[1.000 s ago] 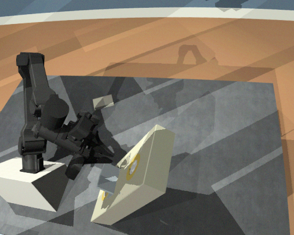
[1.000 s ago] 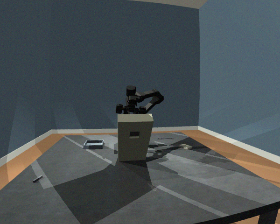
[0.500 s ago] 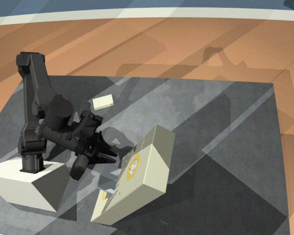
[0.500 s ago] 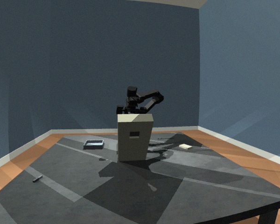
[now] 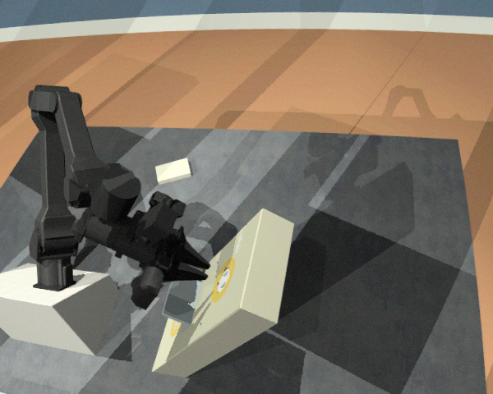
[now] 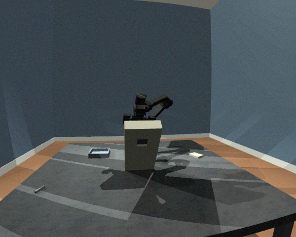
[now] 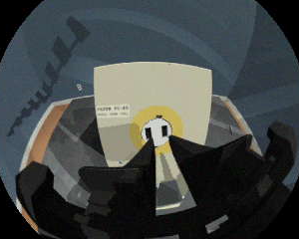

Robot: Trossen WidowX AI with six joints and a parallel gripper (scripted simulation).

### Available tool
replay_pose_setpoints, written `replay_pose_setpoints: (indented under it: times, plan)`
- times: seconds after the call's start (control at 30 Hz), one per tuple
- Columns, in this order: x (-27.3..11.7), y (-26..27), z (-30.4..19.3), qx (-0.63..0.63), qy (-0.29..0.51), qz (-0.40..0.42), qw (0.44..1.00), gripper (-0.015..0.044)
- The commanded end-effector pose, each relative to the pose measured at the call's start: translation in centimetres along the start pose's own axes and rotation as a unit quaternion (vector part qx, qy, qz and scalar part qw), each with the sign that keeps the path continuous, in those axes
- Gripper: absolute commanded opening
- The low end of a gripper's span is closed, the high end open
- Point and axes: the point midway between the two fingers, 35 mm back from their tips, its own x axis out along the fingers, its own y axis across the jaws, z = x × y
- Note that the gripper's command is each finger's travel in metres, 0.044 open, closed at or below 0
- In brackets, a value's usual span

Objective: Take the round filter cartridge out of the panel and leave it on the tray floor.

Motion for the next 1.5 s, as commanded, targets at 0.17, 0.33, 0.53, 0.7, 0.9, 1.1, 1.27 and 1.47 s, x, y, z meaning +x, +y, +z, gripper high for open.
replay_pose_setpoints:
  times: [0.17,0.33,0.53,0.7,0.9,1.1,1.27,1.47]
  plan:
    - [1.6,0.0,-0.3,0.005,0.001,-0.001,1.0,0.0088]
    - [2.4,0.1,-0.4,0.006,0.0,0.0,1.0,0.0088]
    - [2.5,0.1,-0.5,0.006,0.0,0.0,1.0,0.0088]
    - [2.5,0.1,-0.7,0.006,0.0,0.0,1.0,0.0088]
    - [2.5,0.0,-0.7,0.006,0.0,0.0,1.0,0.0088]
    - [2.5,0.0,-0.6,0.006,0.0,0.0,1.0,0.0088]
    - [2.5,0.0,-0.6,0.006,0.0,0.0,1.0,0.0088]
    - [2.5,0.1,-0.5,0.006,0.0,0.0,1.0,0.0088]
